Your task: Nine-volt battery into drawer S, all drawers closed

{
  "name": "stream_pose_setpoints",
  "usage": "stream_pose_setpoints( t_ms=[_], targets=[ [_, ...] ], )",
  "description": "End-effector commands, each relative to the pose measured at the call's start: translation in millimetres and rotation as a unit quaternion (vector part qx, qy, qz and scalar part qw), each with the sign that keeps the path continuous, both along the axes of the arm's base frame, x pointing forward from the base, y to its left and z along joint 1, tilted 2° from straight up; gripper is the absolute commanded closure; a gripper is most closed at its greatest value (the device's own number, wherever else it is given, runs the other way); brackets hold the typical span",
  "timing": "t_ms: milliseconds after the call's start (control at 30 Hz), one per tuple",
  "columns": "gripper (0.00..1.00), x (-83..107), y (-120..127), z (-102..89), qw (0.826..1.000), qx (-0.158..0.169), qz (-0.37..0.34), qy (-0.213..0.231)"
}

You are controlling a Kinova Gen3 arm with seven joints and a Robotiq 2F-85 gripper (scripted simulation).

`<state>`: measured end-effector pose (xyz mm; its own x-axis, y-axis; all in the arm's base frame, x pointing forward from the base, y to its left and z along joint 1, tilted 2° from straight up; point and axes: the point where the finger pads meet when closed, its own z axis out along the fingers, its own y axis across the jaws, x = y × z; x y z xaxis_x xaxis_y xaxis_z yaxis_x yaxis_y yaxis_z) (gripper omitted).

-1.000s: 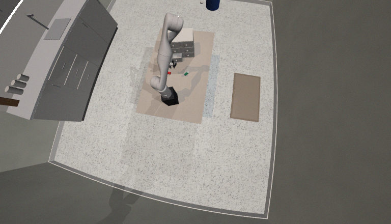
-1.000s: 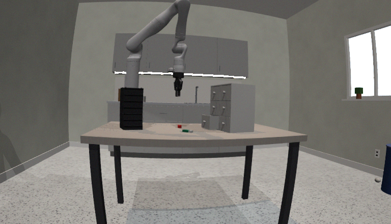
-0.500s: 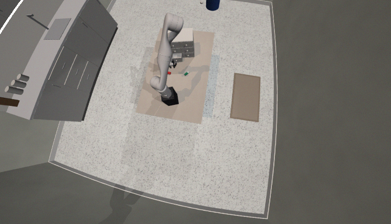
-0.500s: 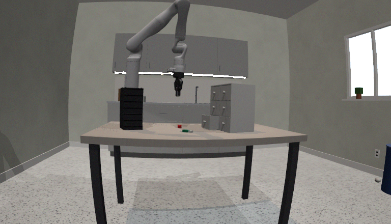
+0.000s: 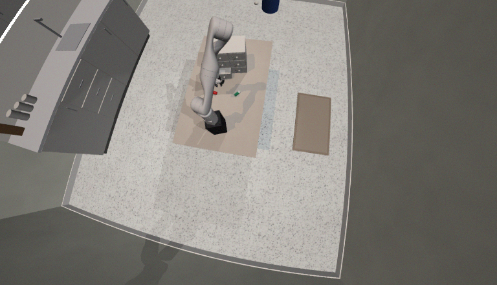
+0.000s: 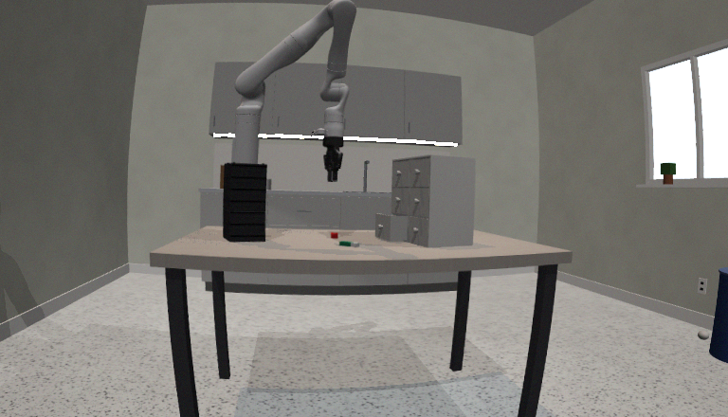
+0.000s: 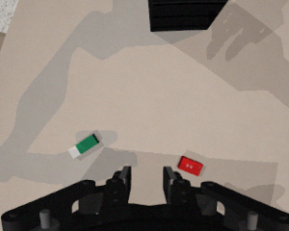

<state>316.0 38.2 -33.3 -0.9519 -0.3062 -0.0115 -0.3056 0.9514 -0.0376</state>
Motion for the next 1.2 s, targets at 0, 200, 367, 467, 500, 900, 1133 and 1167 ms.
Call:
stream_pose_setpoints(
  t_ms=[0, 200, 367, 467, 500, 900, 1133, 1167],
  targets=[
    [0.67, -2.0, 4.7, -4.7, 1.0, 0.001, 0.011, 0.004],
    [0.67, 0.2, 14.5, -18.1, 0.998, 0.0, 0.069, 0.006],
    [0.67, 3.3, 27.8, -36.3, 0.989, -0.001, 0.148, 0.009],
    [0.67, 5.2, 35.8, -47.3, 0.981, -0.002, 0.195, 0.01],
    [0.67, 5.8, 38.5, -51.0, 0.977, -0.002, 0.211, 0.011],
    [0.67, 11.6, 63.7, -85.5, 0.935, -0.005, 0.355, 0.015],
    [0.67, 14.6, 76.7, -103.4, 0.904, -0.006, 0.427, 0.017],
    [0.67, 14.6, 76.7, -103.4, 0.904, -0.006, 0.427, 0.017]
  ],
)
